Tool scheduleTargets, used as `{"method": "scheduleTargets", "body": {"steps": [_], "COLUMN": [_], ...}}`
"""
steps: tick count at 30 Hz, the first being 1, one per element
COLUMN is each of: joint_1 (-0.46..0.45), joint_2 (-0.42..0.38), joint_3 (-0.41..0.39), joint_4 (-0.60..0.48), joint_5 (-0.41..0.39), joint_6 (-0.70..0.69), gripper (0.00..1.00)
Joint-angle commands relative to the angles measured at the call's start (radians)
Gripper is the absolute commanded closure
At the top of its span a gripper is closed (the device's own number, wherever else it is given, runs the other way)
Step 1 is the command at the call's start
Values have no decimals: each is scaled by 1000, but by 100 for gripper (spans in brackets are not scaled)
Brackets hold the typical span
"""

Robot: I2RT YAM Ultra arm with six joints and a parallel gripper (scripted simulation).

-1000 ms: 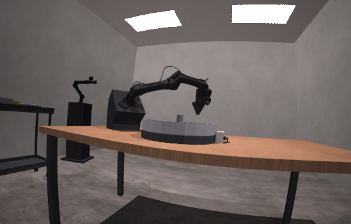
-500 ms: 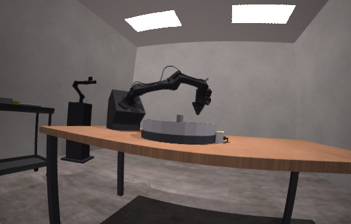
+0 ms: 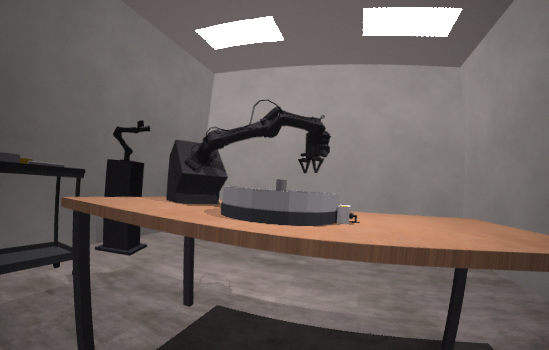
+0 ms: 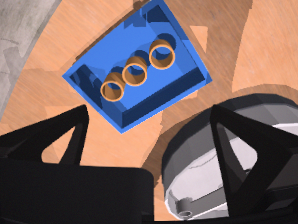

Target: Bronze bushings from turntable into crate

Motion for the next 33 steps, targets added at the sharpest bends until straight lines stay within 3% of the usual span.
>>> {"method": "scheduleTargets", "body": {"steps": [1, 33], "joint_1": [35, 35], "joint_2": [1, -9], "joint_3": [32, 42], "joint_4": [-23, -30], "joint_5": [3, 3], "joint_6": [9, 8], "gripper": [0, 0]}}
